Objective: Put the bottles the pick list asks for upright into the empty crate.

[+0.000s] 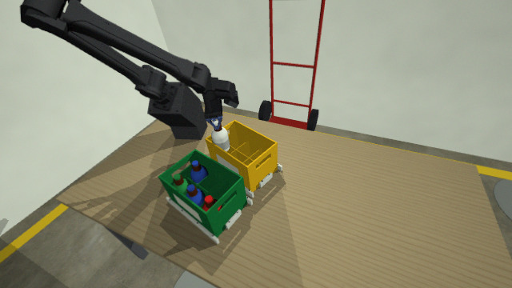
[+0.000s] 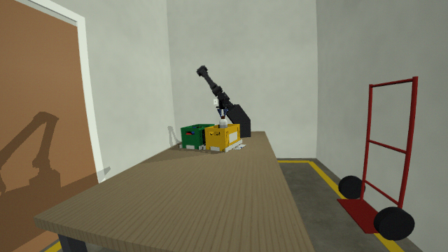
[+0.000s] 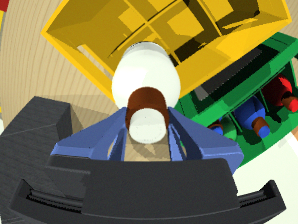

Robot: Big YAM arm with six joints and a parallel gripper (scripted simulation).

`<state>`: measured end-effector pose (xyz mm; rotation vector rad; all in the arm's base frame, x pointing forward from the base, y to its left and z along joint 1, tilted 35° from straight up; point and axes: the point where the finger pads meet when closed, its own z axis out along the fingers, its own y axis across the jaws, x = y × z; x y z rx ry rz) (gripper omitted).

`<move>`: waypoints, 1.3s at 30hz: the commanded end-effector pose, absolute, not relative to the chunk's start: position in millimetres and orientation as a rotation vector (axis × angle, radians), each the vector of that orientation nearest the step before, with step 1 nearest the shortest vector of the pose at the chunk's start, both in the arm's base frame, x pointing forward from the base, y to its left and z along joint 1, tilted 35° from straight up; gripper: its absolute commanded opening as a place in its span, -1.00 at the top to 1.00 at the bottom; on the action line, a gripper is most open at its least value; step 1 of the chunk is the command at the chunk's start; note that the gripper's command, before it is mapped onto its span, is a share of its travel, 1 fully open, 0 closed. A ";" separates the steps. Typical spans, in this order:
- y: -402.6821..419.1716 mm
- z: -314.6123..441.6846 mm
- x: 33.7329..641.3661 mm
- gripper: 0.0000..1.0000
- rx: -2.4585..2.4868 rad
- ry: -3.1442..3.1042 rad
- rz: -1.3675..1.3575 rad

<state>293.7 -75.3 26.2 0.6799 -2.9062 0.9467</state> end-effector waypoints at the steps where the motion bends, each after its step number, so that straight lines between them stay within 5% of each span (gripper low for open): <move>1: -74.4 20.9 295.7 1.00 0.710 -2.901 0.945; 39: -97.6 -3.3 301.7 1.00 0.687 -2.914 0.951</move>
